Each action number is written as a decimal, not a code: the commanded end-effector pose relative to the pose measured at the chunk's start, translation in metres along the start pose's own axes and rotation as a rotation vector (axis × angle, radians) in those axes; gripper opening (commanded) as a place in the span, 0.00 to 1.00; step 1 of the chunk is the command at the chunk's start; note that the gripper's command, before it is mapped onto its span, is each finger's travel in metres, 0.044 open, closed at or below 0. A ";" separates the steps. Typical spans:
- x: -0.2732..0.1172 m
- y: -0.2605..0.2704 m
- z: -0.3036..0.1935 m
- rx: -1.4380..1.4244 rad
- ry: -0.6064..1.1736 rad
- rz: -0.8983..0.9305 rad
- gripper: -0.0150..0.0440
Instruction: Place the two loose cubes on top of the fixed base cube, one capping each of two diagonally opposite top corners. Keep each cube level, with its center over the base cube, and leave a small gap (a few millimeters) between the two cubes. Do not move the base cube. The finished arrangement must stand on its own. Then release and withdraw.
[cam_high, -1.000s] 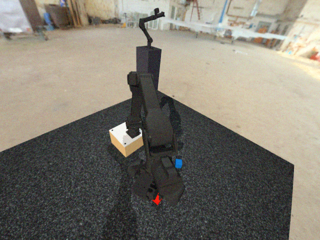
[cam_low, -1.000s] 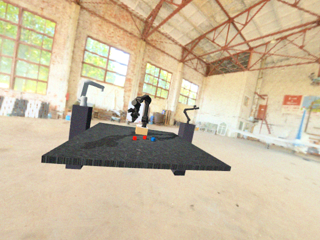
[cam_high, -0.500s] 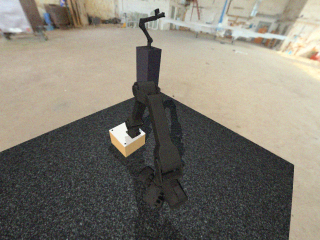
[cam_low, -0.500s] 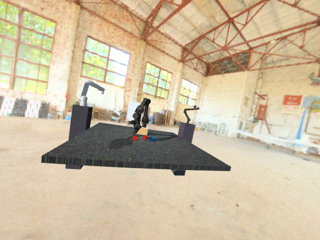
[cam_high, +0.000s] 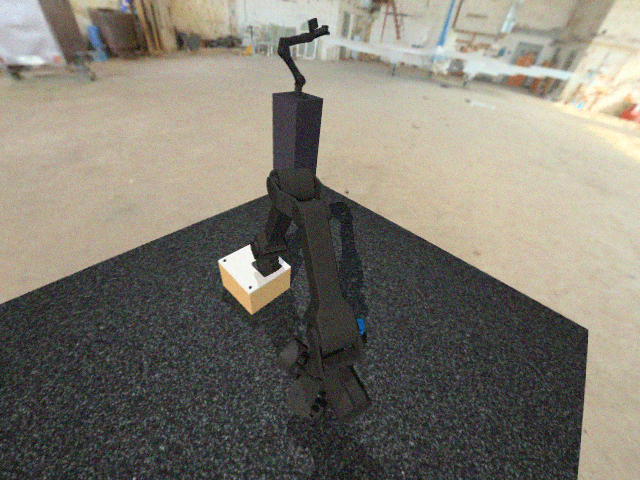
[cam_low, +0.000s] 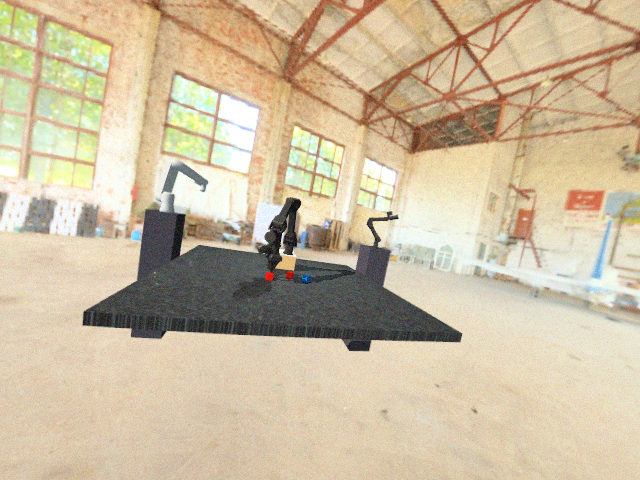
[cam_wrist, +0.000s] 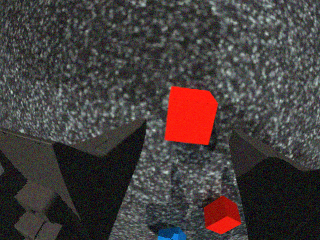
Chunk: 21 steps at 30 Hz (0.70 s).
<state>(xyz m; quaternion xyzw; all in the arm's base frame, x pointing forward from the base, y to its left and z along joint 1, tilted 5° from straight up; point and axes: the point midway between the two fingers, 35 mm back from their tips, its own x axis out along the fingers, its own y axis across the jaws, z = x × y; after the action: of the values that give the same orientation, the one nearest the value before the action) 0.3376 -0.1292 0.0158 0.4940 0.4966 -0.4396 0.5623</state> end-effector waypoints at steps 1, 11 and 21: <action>0.009 -0.001 -0.001 0.005 0.008 -0.008 0.70; 0.025 -0.002 -0.001 0.005 0.008 -0.008 0.70; 0.032 -0.002 -0.002 0.005 0.008 -0.008 0.53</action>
<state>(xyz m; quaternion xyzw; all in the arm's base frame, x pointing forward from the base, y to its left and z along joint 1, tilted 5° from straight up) 0.3395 -0.1285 -0.0137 0.4935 0.4988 -0.4403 0.5602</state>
